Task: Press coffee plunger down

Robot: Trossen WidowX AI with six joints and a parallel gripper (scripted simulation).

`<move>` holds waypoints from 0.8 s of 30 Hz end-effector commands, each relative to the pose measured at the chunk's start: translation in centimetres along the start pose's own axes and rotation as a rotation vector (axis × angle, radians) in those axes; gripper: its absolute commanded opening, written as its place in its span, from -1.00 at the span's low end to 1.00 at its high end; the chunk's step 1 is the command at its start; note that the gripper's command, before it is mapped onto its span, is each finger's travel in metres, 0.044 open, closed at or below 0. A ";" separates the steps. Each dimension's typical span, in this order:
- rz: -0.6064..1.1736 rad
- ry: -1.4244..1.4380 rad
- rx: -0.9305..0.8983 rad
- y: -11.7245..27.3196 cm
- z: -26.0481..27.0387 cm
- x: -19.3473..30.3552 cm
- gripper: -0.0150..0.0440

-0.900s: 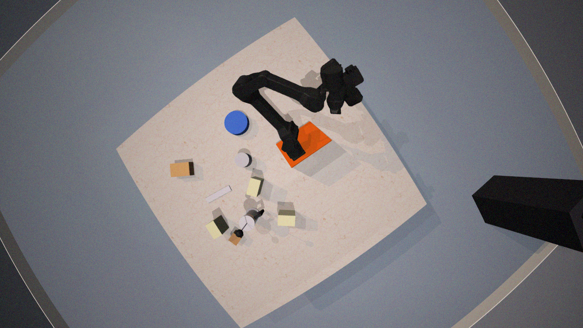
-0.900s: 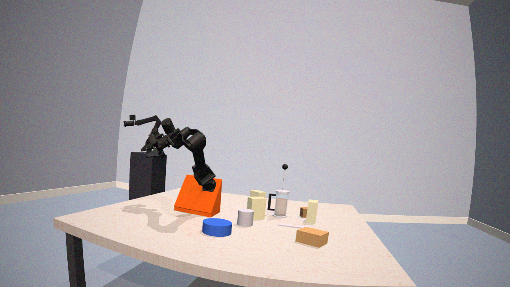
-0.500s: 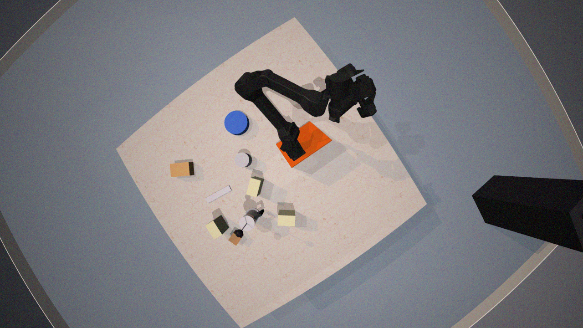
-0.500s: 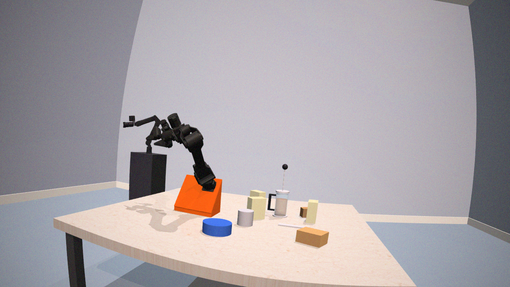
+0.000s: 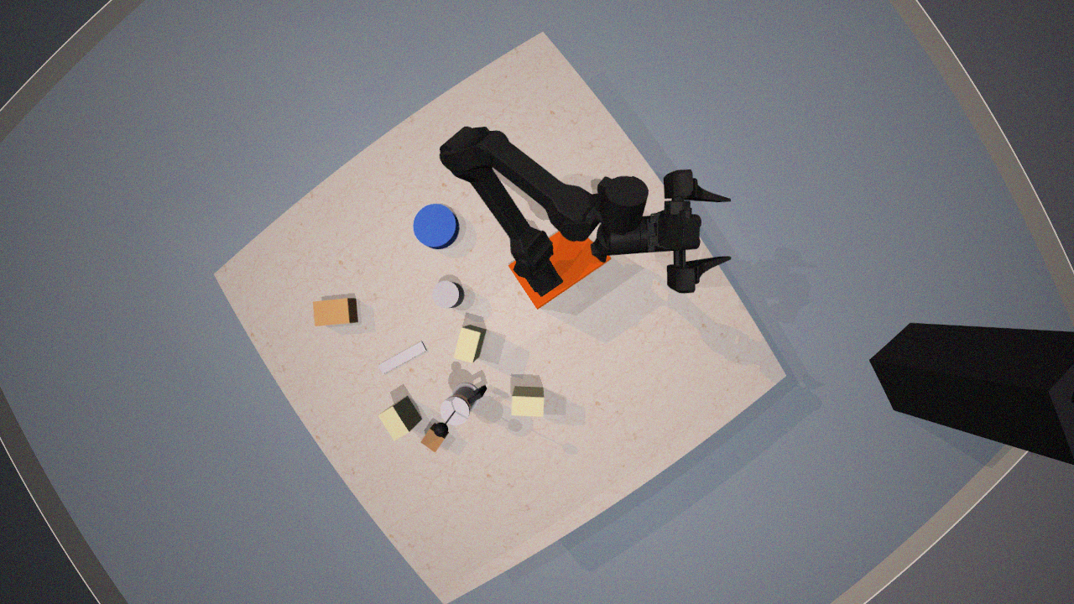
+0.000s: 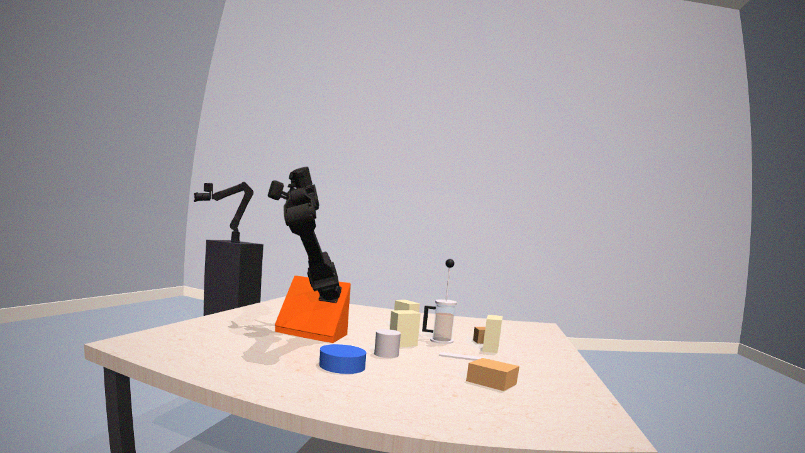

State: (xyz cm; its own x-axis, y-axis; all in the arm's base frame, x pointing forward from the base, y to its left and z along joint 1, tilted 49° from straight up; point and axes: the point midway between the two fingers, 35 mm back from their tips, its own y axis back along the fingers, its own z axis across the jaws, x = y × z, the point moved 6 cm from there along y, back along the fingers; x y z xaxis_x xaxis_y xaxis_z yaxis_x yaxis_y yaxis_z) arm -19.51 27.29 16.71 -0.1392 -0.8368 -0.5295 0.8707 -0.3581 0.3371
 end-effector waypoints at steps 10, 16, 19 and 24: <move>-0.323 -0.050 0.635 7.6 -12.1 -6.7 1.00; -0.400 -0.080 0.974 13.3 -17.1 -8.1 1.00; -0.408 -0.103 1.151 16.5 -19.3 -8.2 1.00; -0.380 -0.156 1.468 22.4 -22.4 -7.6 1.00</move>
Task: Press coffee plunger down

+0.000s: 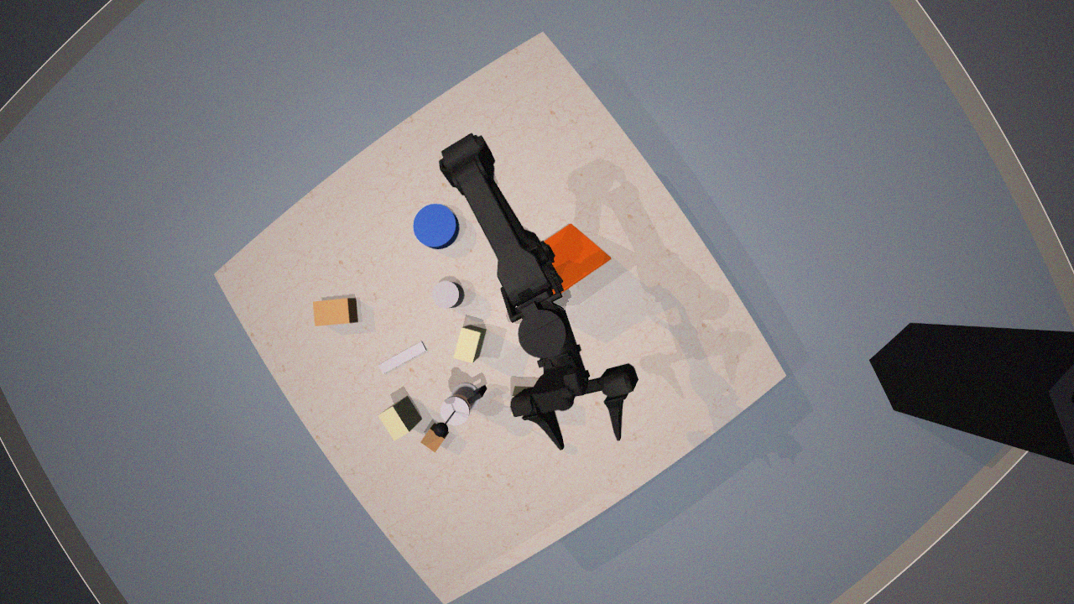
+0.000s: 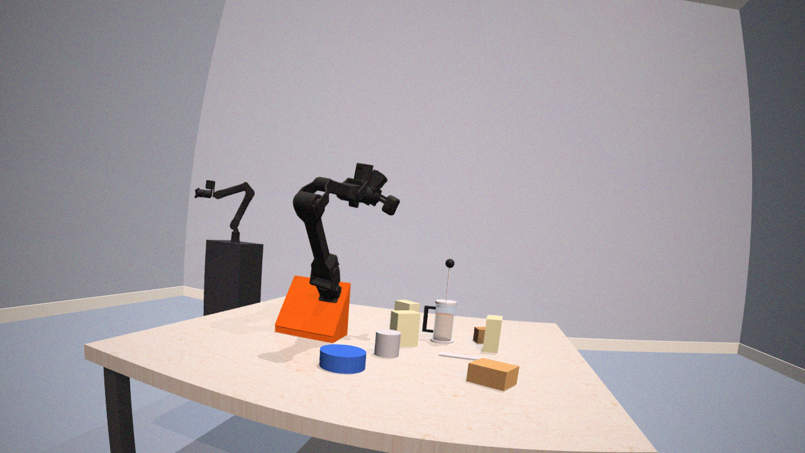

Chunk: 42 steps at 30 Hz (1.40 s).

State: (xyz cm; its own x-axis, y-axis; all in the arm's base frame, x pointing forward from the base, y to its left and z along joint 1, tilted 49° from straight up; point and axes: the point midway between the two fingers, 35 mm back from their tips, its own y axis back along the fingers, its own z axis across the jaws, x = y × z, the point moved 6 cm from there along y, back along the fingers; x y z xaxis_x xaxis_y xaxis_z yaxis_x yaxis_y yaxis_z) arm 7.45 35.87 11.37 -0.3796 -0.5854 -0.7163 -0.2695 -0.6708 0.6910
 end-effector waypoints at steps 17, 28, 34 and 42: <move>0.302 0.145 1.027 0.9 -21.4 -0.2 1.00; 0.304 0.149 1.022 1.2 -23.6 4.7 1.00; 0.304 0.148 1.021 0.9 -24.0 4.7 1.00; 0.304 0.148 1.022 0.3 -25.1 5.0 1.00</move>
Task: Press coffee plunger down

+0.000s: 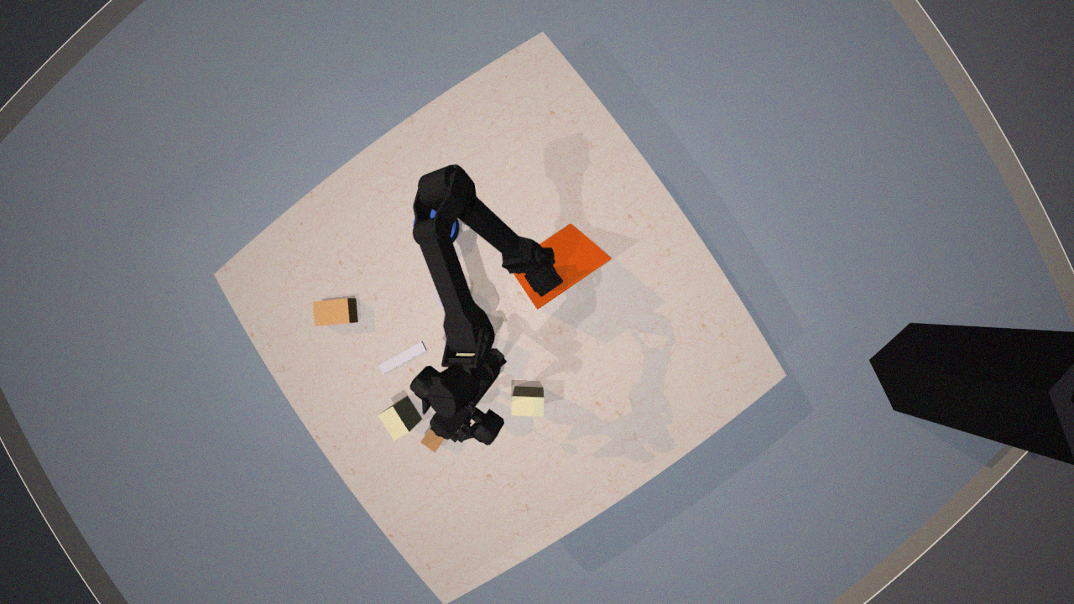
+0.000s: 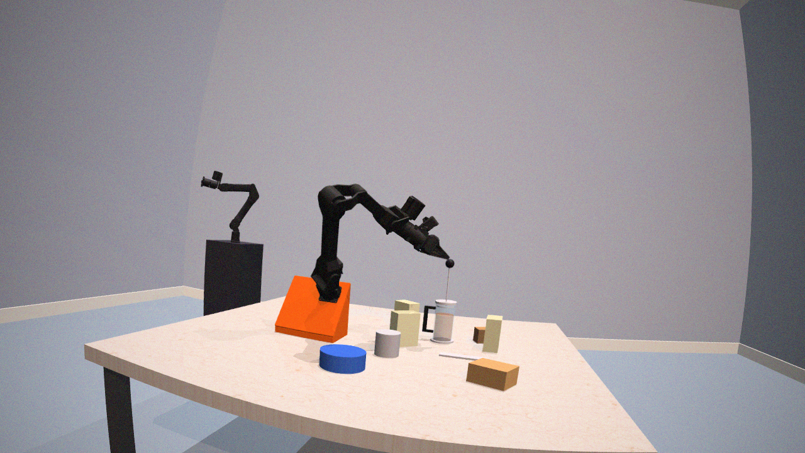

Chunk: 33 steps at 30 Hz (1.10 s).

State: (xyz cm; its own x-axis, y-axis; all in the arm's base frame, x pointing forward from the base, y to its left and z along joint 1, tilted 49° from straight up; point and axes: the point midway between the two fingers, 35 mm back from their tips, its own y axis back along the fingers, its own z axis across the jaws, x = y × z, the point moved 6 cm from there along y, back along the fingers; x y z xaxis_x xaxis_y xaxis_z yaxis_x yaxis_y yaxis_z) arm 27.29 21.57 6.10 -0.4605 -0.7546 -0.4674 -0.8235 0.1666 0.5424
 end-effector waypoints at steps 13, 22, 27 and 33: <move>0.005 0.008 0.000 -2.7 0.1 0.3 1.00; 0.005 0.008 0.000 -3.0 0.0 0.3 0.47; 0.005 0.008 0.000 -3.0 0.0 0.3 0.02; 0.005 0.008 0.000 -3.0 0.0 0.3 -0.07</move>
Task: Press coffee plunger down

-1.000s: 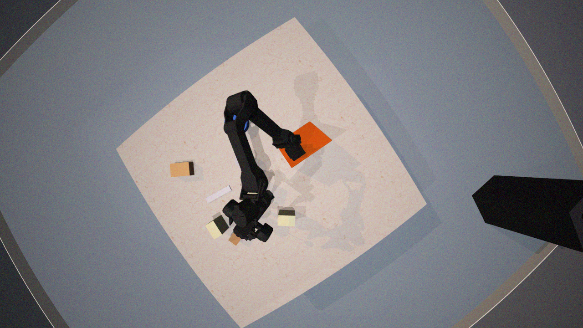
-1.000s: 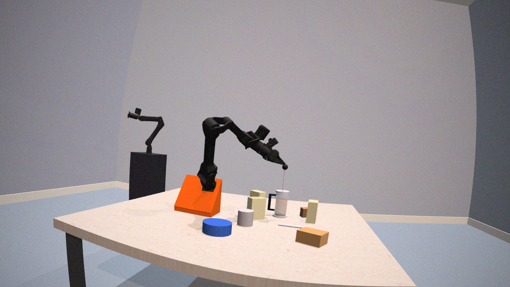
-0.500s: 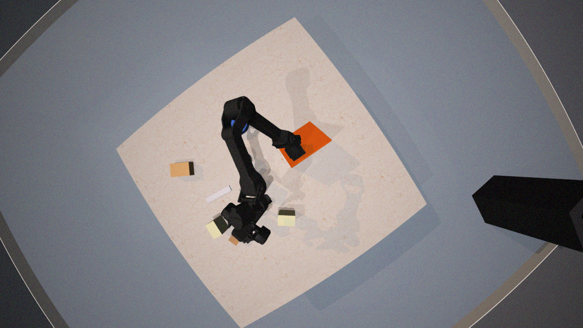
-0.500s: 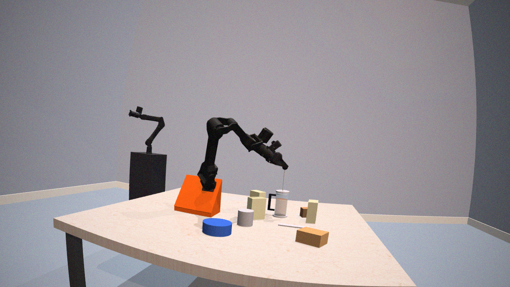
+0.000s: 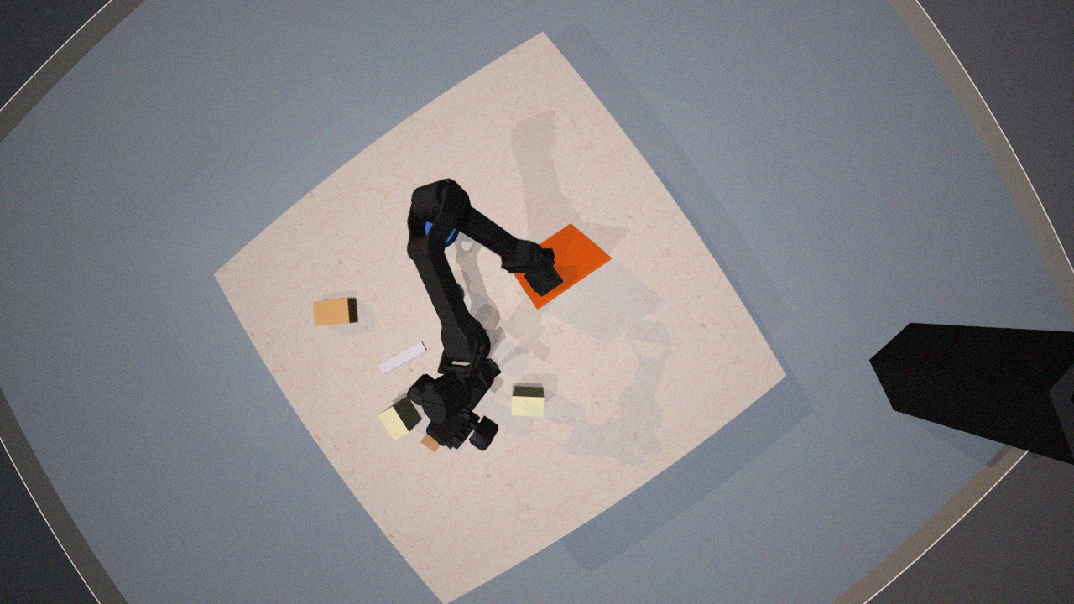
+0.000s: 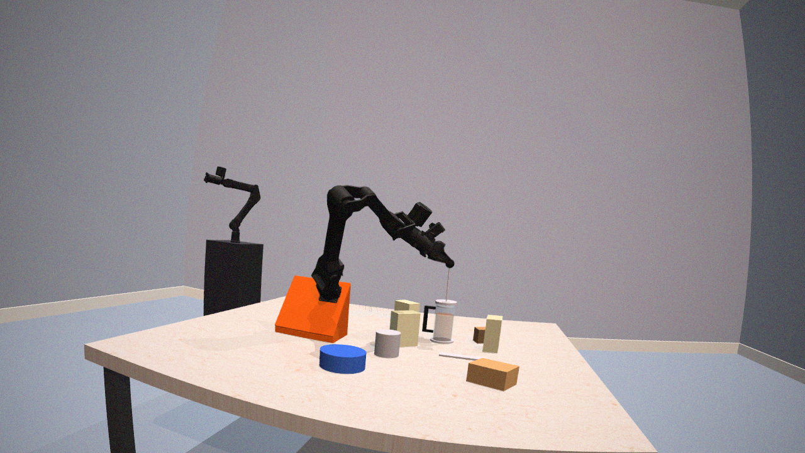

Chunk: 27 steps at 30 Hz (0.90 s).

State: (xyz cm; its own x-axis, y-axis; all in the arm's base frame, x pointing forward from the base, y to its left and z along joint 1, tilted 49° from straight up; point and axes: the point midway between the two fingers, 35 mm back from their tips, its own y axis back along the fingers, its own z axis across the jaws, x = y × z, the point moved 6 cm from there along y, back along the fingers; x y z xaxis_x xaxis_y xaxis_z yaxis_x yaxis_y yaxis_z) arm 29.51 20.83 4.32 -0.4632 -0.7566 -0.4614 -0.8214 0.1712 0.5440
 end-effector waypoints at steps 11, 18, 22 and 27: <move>0.000 0.004 -0.002 -0.4 0.1 0.4 -0.07; 0.002 0.003 -0.003 -1.2 0.1 1.3 -0.07; 0.002 0.003 -0.003 -1.6 0.2 1.8 -0.07; 0.003 0.003 -0.004 -2.2 0.2 2.4 -0.07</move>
State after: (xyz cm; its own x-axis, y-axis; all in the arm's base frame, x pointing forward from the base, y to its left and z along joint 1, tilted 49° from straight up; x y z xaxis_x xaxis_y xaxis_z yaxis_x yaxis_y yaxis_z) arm 30.24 20.19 3.40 -0.4351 -0.7539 -0.4923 -0.8399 0.1427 0.5237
